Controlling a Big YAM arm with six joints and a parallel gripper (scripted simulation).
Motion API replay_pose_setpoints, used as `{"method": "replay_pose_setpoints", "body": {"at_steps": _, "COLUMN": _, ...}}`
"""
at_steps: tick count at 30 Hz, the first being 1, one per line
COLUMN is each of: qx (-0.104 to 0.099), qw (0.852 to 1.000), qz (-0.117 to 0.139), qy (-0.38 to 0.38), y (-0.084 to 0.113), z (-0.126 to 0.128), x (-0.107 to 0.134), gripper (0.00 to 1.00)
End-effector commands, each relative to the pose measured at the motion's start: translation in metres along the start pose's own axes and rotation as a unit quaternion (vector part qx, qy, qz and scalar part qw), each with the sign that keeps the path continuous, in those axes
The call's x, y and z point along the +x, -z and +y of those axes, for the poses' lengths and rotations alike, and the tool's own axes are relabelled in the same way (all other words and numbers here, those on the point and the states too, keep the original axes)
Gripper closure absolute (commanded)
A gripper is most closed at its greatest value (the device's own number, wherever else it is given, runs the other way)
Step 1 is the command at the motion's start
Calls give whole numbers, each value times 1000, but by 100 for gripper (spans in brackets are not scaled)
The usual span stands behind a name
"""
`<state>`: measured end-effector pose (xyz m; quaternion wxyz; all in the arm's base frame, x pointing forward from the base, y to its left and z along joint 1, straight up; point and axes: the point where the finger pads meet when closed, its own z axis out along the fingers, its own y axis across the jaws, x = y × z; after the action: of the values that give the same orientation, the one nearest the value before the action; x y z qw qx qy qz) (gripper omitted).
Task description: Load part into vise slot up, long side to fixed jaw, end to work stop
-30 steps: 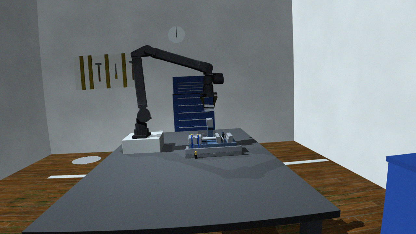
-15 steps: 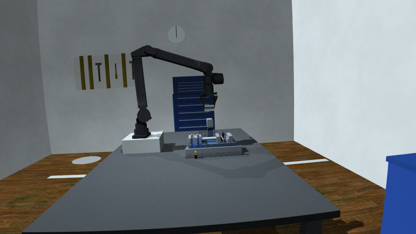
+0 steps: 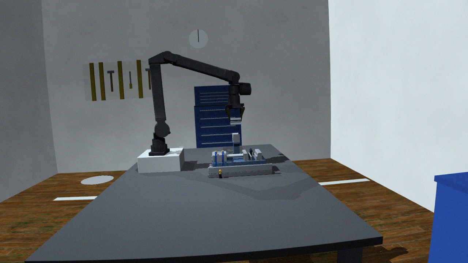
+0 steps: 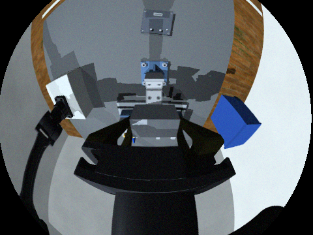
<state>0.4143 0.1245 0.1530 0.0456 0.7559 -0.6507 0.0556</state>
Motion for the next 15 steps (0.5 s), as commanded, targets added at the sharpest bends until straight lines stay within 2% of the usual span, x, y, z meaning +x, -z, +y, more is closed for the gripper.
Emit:
{"method": "replay_pose_setpoints", "body": {"at_steps": 1, "qx": 16, "qw": 1000, "qz": 7, "qy": -4, "y": 18, "z": -16, "x": -9, "gripper": 100}}
{"method": "replay_pose_setpoints", "body": {"at_steps": 4, "qx": 16, "qw": 1000, "qz": 21, "qy": -4, "y": 17, "z": -16, "x": -10, "gripper": 100}}
{"method": "replay_pose_setpoints", "body": {"at_steps": 6, "qx": 16, "qw": 1000, "qz": 21, "qy": -4, "y": 17, "z": -16, "x": -10, "gripper": 100}}
{"method": "replay_pose_setpoints", "body": {"at_steps": 15, "qx": 16, "qw": 998, "qz": 69, "qy": -4, "y": 17, "z": -16, "x": -10, "gripper": 100}}
